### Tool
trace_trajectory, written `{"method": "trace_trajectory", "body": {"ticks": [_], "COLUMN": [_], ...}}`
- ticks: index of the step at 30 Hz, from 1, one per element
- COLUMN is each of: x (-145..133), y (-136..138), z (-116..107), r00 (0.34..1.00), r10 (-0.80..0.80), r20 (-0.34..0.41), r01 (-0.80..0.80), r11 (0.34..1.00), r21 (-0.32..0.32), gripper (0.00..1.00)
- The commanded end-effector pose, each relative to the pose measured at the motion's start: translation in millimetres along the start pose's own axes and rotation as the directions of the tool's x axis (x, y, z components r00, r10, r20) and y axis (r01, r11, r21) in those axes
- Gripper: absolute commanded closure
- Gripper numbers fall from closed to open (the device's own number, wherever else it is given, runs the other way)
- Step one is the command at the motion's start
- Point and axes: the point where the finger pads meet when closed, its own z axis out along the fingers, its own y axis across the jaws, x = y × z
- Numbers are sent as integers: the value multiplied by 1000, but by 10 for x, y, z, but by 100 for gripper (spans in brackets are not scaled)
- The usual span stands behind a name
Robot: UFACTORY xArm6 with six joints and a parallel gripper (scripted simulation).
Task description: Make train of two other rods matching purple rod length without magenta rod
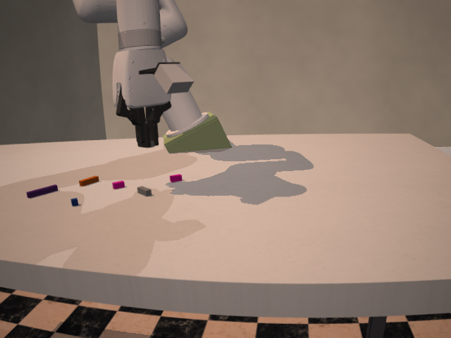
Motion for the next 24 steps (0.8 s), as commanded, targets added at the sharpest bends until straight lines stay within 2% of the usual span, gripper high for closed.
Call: {"method": "trace_trajectory", "body": {"ticks": [1,14,18,24], "x": [-15,-6,363,728], "y": [14,20,280,499], "z": [-288,-329,-351,-321], "r00": [1000,1000,998,994], "r10": [1,2,59,112], "r20": [5,5,5,5], "r01": [-1,-2,-59,-112], "r11": [1000,1000,998,994], "r21": [1,1,1,1], "gripper": [96,96,96,96]}}
